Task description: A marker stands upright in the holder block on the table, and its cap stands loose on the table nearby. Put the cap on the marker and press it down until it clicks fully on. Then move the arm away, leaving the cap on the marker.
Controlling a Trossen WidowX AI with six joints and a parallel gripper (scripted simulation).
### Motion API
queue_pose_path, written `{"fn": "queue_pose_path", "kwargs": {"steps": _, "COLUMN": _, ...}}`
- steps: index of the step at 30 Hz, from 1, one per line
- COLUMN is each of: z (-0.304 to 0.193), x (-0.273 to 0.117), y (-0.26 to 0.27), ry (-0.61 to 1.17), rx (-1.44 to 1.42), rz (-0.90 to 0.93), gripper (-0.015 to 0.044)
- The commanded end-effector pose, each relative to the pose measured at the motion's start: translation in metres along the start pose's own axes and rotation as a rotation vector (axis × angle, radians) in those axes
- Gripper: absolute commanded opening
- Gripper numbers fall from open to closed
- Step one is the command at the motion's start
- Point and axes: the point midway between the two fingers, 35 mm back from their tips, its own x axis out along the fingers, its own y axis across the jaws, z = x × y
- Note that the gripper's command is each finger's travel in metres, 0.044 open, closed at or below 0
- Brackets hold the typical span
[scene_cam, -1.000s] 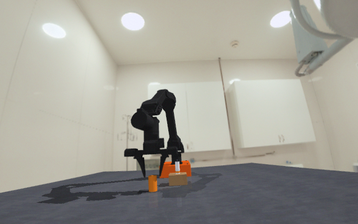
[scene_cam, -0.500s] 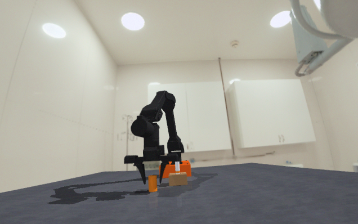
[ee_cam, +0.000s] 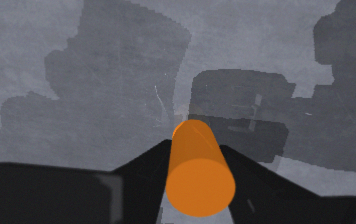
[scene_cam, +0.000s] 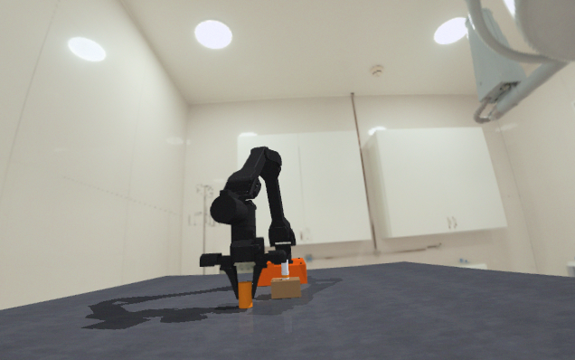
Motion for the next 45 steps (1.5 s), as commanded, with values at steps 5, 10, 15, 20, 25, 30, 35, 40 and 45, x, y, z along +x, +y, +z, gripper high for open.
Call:
{"fn": "queue_pose_path", "kwargs": {"steps": 5, "z": -0.001, "x": 0.001, "y": 0.001, "ry": 0.001, "rx": -0.004, "rz": 0.003, "gripper": 0.0034}}
{"fn": "queue_pose_path", "kwargs": {"steps": 10, "z": 0.001, "x": -0.015, "y": 0.001, "ry": -0.003, "rx": -0.015, "rz": 0.006, "gripper": 0.0}}
{"fn": "queue_pose_path", "kwargs": {"steps": 15, "z": 0.002, "x": -0.032, "y": 0.001, "ry": -0.001, "rx": -0.009, "rz": 0.004, "gripper": 0.0}}
{"fn": "queue_pose_path", "kwargs": {"steps": 20, "z": 0.001, "x": -0.048, "y": 0.0, "ry": 0.003, "rx": -0.001, "rz": 0.001, "gripper": 0.0}}
{"fn": "queue_pose_path", "kwargs": {"steps": 25, "z": 0.001, "x": -0.06, "y": 0.0, "ry": 0.005, "rx": 0.004, "rz": -0.001, "gripper": 0.0}}
{"fn": "queue_pose_path", "kwargs": {"steps": 30, "z": -0.002, "x": -0.063, "y": 0.004, "ry": 0.005, "rx": 0.004, "rz": 0.0, "gripper": 0.0}}
{"fn": "queue_pose_path", "kwargs": {"steps": 35, "z": -0.011, "x": -0.072, "y": 0.017, "ry": 0.006, "rx": 0.004, "rz": 0.001, "gripper": 0.0}}
{"fn": "queue_pose_path", "kwargs": {"steps": 40, "z": -0.02, "x": -0.08, "y": 0.028, "ry": 0.007, "rx": 0.01, "rz": 0.001, "gripper": 0.0}}
{"fn": "queue_pose_path", "kwargs": {"steps": 45, "z": -0.029, "x": -0.086, "y": 0.038, "ry": 0.007, "rx": 0.02, "rz": 0.0, "gripper": 0.0}}
